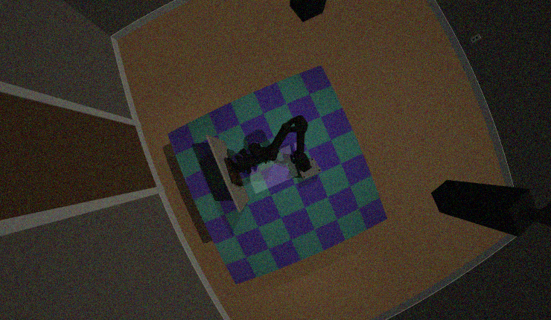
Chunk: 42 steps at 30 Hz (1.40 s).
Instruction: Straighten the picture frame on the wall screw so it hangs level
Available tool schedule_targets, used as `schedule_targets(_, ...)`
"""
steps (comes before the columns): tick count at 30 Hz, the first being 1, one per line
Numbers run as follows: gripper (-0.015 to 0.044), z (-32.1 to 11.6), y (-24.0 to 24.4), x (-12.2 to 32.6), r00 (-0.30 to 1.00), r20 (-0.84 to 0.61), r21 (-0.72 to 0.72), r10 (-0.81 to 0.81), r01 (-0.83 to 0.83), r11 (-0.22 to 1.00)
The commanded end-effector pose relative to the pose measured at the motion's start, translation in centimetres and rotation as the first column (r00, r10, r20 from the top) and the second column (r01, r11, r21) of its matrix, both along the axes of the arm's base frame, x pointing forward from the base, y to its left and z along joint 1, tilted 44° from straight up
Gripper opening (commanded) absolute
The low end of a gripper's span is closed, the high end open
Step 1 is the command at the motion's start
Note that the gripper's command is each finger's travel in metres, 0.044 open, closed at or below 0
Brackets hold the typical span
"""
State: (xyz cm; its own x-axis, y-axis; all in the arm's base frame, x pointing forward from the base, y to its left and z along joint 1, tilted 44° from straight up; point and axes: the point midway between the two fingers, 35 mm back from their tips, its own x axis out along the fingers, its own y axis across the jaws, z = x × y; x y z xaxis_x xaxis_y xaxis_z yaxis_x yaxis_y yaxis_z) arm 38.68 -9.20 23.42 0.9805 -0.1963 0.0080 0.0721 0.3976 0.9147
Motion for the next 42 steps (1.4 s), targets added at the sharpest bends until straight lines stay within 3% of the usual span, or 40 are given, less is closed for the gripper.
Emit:
schedule_targets(1, 0.0, 0.02, -0.01, -0.01, 1.0, 0.0, -0.001, -0.001, 0.001, 1.0)
schedule_targets(42, 0.0, -0.13, -0.02, 0.0, 0.999, -0.041, -0.206, -0.006, -0.002, 0.978)
